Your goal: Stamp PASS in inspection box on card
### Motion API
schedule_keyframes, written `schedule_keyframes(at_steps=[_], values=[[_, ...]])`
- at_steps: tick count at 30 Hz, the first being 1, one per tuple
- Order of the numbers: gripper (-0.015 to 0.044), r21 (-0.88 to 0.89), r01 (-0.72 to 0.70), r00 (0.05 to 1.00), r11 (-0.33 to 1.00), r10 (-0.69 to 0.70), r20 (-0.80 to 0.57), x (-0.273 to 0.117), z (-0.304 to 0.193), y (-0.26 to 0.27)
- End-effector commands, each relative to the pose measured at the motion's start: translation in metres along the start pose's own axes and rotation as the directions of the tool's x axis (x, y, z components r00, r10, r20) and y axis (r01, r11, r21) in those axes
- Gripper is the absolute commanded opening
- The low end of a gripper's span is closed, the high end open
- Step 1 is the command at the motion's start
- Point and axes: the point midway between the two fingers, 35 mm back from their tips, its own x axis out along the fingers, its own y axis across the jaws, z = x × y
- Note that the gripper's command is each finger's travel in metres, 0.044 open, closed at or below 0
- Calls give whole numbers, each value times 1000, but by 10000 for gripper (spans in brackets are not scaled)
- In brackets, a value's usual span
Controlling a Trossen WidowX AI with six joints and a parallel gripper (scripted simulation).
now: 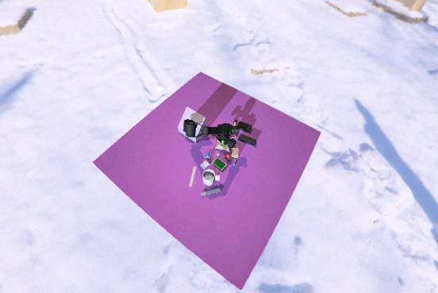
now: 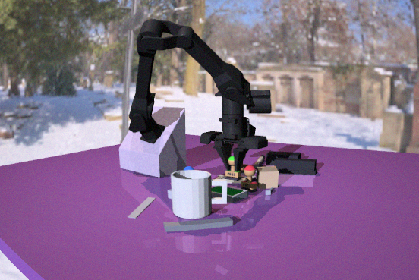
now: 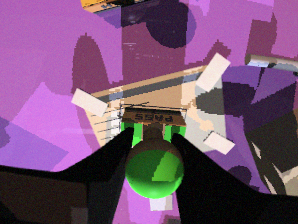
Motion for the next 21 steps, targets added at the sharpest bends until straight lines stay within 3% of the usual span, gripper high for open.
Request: schedule_keyframes(at_steps=[1, 21], values=[[0, 2, 2, 1000, 1000, -2, -3, 1, 0, -1], [0, 2, 2, 1000, 1000, -2, -3, -6, 0, -1]])
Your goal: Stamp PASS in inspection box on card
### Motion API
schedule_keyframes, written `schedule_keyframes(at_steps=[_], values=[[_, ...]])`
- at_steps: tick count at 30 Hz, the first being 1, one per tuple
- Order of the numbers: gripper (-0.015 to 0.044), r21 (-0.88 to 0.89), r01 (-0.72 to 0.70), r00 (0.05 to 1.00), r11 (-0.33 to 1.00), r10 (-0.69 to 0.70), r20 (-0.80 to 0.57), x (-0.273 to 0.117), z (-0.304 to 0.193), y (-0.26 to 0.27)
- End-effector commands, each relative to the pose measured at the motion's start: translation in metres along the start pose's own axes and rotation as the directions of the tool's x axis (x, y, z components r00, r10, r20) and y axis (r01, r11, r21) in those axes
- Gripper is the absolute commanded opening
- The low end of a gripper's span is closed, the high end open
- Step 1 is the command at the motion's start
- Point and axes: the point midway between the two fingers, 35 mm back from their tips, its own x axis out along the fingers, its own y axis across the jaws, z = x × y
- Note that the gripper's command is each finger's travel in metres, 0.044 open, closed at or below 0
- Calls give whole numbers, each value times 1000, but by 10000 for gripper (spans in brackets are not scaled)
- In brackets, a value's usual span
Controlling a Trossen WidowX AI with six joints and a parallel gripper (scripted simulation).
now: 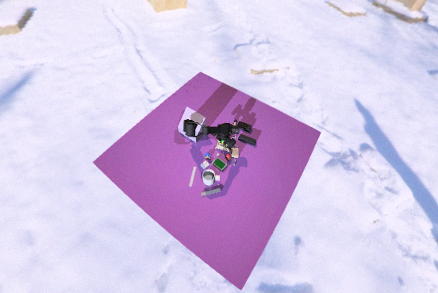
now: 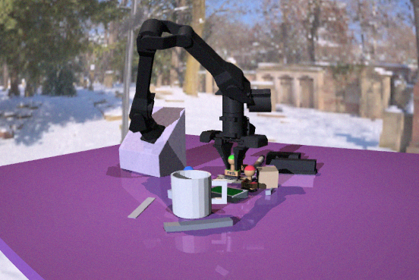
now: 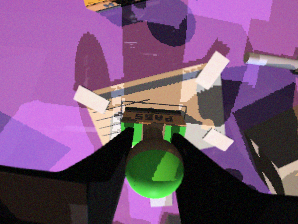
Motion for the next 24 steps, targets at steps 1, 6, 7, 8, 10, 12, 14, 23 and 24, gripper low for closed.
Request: schedule_keyframes(at_steps=[1, 6, 7, 8, 10, 12, 14, 23, 24], values=[[0, 2, 3, 1000, 1000, -3, 2, -3, 0, 0], [0, 2, 3, 1000, 1000, -3, 2, -5, 1, -1], [0, 2, 3, 1000, 1000, -3, 2, -6, 1, -1], [0, 2, 3, 1000, 1000, -3, 3, -8, 1, -1], [0, 2, 3, 1000, 1000, -3, 3, -11, 1, -1], [0, 2, 3, 1000, 1000, -3, 4, -14, 1, -1], [0, 2, 3, 1000, 1000, -3, 4, -17, 1, -2], [0, 2, 3, 1000, 1000, -3, 5, -31, 2, -2], [0, 2, 3, 1000, 1000, -3, 5, -33, 2, -2]])
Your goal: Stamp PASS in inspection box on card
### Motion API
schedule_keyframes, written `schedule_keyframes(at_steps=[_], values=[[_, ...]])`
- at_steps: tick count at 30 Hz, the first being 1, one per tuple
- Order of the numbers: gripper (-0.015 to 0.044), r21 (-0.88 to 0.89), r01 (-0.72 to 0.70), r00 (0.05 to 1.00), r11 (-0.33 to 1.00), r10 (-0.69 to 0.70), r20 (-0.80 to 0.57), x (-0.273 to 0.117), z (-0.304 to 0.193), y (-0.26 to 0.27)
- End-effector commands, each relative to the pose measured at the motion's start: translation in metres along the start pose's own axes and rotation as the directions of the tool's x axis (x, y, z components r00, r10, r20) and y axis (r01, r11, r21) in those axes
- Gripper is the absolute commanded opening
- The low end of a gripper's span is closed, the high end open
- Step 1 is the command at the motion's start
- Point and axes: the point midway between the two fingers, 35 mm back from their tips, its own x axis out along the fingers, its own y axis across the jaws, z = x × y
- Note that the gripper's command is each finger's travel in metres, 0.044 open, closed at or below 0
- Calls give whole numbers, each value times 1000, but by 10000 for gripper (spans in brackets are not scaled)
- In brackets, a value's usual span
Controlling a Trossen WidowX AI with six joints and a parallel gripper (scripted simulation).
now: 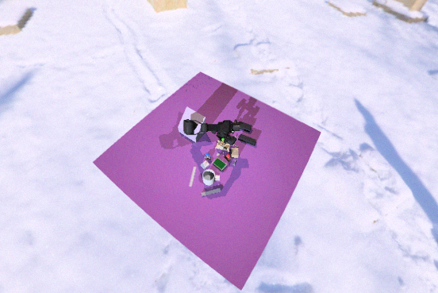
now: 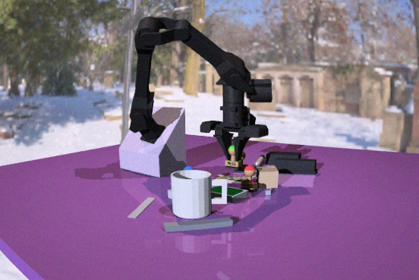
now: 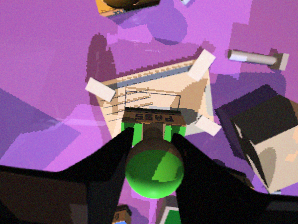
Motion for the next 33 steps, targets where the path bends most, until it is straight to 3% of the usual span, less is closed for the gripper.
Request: schedule_keyframes(at_steps=[1, 23, 33], values=[[0, 6, 6, 1000, 1000, -6, 8, -8, 1, -2], [0, 6, 5, 1000, 1000, -5, 7, -40, 0, 0], [0, 8, 7, 1000, 1000, -7, 8, -45, 16, -32]])
